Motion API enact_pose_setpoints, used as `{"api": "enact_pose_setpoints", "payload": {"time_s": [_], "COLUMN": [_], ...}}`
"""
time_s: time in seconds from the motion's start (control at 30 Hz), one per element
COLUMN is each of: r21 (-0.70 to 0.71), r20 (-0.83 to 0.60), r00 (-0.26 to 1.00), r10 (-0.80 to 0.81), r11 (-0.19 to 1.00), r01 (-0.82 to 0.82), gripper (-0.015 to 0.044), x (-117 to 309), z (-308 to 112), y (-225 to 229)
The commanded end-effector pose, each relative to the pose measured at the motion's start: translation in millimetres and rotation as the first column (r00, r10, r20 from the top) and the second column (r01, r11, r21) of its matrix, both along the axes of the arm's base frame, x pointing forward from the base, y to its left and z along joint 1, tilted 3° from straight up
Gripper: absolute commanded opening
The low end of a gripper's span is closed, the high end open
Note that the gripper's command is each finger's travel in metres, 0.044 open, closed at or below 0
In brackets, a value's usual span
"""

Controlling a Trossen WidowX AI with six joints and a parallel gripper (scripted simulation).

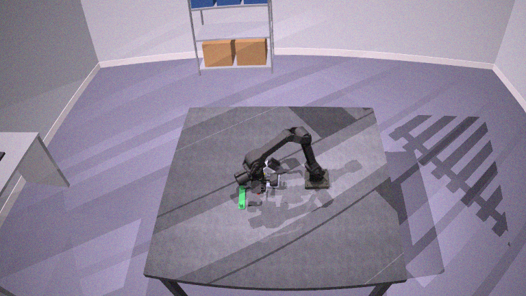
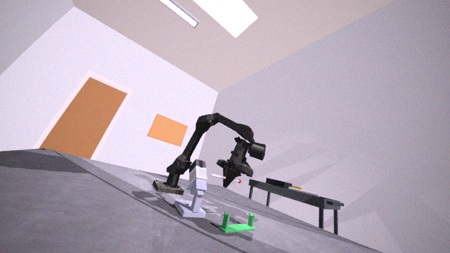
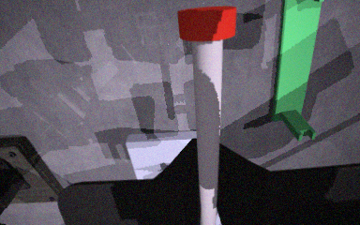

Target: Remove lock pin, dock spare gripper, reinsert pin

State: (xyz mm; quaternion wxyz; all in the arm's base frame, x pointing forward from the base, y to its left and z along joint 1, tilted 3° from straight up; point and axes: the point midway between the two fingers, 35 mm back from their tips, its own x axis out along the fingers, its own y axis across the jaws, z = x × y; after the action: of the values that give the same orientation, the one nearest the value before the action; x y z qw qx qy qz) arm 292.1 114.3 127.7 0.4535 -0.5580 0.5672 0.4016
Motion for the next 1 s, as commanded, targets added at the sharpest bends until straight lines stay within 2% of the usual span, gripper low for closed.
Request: {"api": "enact_pose_setpoints", "payload": {"time_s": [0.0,0.5,0.97], "r21": [0.003,0.007,0.008], "r20": [-0.001,0.0,0.004], "r00": [1.0,1.0,1.0], "r10": [-0.007,-0.01,-0.011], "r11": [1.0,1.0,1.0], "r01": [0.007,0.01,0.011], "gripper": [0.0,0.0,0.0], "x": [-4.1,-2.4,-2.6], "z": [-4.1,-53.0,-49.5], "y": [-0.1,-0.8,-8.0]}}
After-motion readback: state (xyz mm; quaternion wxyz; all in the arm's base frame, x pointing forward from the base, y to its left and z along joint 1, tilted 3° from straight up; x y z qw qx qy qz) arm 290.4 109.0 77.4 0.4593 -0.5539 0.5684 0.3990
